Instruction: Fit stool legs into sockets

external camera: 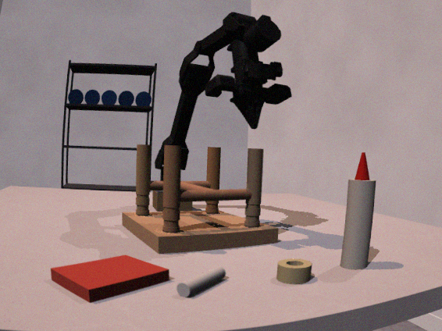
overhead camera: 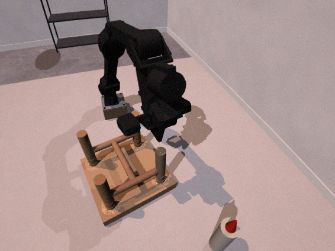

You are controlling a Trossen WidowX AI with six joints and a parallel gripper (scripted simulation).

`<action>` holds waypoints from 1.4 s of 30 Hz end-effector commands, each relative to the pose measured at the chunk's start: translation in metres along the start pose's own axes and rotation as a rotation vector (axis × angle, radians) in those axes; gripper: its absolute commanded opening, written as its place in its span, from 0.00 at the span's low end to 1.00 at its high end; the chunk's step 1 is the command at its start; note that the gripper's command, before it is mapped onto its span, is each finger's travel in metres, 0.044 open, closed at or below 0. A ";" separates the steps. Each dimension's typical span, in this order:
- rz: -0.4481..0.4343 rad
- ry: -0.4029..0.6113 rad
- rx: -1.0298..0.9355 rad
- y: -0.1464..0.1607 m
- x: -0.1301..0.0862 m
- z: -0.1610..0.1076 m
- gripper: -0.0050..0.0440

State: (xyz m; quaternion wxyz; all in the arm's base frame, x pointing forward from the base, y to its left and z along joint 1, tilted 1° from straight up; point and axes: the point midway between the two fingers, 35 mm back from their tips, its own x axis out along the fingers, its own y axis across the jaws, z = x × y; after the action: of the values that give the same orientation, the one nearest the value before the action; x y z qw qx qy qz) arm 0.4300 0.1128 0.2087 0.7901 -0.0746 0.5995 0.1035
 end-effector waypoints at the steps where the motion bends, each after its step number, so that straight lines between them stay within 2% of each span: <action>1: 0.003 0.001 -0.008 0.002 0.001 0.003 0.10; 5: 0.003 0.001 -0.008 0.002 0.003 0.003 0.10; 13: 0.003 0.001 -0.008 0.002 0.025 -0.005 0.10; 42: 0.003 0.001 -0.008 0.002 0.049 -0.009 0.10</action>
State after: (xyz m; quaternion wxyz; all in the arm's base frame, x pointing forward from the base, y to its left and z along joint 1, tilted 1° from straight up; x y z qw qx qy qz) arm 0.4343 0.1160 0.1687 0.7932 -0.0756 0.5949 0.1059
